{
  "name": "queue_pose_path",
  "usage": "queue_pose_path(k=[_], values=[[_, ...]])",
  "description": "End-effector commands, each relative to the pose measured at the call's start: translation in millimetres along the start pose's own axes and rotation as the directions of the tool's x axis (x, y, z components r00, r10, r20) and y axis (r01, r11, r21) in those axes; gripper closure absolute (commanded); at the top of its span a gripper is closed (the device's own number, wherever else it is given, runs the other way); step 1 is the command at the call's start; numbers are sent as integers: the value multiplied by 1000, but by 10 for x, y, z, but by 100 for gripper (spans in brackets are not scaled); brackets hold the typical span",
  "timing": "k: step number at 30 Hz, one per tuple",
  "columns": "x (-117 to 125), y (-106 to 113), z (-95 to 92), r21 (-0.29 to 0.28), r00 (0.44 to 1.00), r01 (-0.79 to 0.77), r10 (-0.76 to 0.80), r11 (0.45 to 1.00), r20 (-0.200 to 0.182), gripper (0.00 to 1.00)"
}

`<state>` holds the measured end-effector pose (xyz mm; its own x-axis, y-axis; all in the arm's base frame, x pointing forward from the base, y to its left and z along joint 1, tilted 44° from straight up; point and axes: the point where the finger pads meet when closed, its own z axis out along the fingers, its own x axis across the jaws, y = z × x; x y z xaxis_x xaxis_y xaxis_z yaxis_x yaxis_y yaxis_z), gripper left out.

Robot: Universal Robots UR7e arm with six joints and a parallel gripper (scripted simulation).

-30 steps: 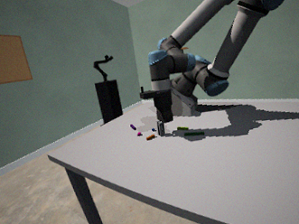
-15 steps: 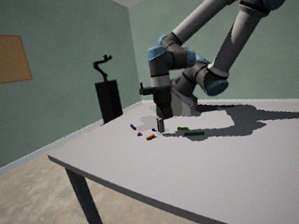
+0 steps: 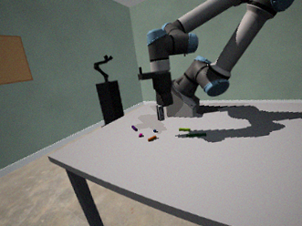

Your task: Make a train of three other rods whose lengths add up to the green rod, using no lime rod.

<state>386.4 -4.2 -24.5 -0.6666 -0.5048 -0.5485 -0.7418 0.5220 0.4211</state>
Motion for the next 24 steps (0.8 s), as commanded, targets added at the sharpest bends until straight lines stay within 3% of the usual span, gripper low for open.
queue_pose_path(k=[1,18,24], values=[[0,0,-200,1,1000,0,0,1000,0,76],[-7,8,-243,1,1000,11,-11,1000,0,76],[-103,137,-247,1,985,173,-173,985,0,76]])
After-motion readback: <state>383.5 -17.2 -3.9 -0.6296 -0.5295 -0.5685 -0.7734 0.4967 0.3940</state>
